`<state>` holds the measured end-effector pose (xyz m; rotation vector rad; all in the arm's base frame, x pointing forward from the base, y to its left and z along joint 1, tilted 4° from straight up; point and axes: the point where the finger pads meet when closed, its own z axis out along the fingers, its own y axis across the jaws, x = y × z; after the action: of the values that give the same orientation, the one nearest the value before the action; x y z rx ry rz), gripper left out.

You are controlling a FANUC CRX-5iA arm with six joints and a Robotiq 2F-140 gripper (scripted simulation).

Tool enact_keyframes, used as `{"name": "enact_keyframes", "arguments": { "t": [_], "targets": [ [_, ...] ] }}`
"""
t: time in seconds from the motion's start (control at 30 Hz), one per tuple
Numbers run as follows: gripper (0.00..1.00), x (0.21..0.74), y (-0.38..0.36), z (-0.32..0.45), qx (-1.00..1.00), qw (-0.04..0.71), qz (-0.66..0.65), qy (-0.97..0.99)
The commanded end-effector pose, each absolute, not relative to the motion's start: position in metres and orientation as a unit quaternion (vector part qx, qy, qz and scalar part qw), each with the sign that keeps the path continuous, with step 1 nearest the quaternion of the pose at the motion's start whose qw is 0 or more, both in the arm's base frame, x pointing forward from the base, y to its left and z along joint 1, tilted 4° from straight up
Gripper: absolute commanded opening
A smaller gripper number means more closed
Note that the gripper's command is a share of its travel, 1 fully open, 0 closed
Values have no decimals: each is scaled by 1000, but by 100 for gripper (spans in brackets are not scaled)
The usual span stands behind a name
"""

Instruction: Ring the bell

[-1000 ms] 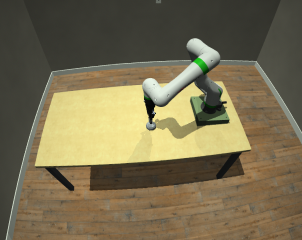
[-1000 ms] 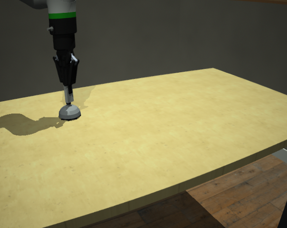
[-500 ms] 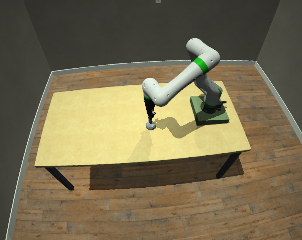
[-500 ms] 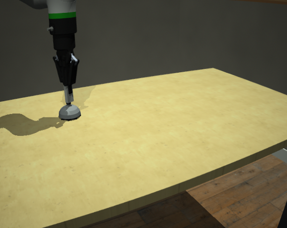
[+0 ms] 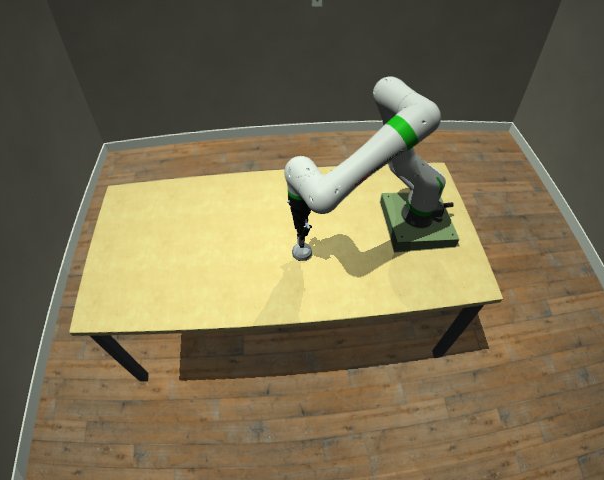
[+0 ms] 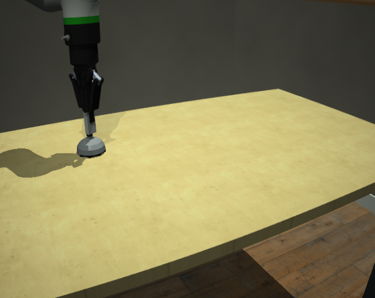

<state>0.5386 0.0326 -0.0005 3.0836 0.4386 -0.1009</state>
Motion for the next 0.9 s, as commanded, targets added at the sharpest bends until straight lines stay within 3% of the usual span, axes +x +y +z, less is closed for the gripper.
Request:
{"name": "enact_keyframes", "arguments": {
  "t": [0.0,0.87],
  "targets": [
    [0,539,33,-1,989,13,-33,141],
    [0,539,33,9,989,13,-33,141]
  ]
}}
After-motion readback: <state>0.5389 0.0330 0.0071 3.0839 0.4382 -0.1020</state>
